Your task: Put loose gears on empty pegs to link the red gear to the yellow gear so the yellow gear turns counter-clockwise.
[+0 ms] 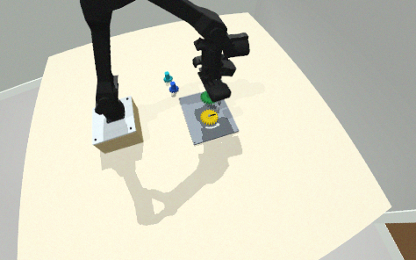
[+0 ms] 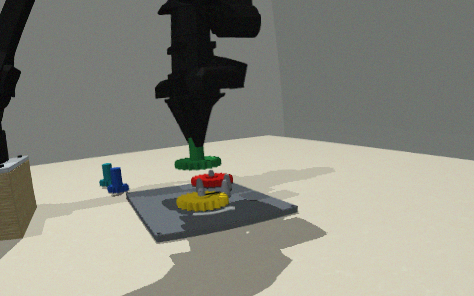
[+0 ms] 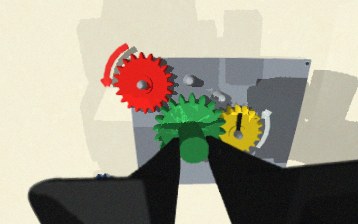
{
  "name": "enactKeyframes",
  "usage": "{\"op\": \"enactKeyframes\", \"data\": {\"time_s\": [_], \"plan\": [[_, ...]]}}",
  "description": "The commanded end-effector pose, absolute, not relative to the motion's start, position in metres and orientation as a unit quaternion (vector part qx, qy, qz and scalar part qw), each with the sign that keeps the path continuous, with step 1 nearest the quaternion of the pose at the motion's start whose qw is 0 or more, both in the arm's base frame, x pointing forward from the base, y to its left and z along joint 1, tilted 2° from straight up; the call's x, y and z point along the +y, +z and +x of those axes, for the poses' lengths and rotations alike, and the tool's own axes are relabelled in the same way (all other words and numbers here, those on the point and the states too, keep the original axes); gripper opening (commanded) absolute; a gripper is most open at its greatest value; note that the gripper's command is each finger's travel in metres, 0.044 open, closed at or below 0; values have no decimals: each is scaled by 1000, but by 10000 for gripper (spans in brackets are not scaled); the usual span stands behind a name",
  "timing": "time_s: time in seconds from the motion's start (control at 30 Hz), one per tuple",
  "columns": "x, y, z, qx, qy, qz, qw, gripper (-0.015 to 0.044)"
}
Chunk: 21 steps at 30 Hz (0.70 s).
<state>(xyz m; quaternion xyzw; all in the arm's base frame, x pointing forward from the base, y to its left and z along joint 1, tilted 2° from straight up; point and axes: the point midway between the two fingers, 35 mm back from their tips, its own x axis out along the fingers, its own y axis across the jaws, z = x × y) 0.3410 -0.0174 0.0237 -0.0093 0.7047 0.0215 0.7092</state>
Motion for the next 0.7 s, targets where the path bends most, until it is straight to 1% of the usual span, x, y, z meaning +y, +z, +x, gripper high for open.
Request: {"op": "enactKeyframes", "data": {"time_s": [0.0,0.67], "plan": [[-18,17,341,705,28,-18,709,0],[-18,-7,340,703,-65,75,705,0]]}}
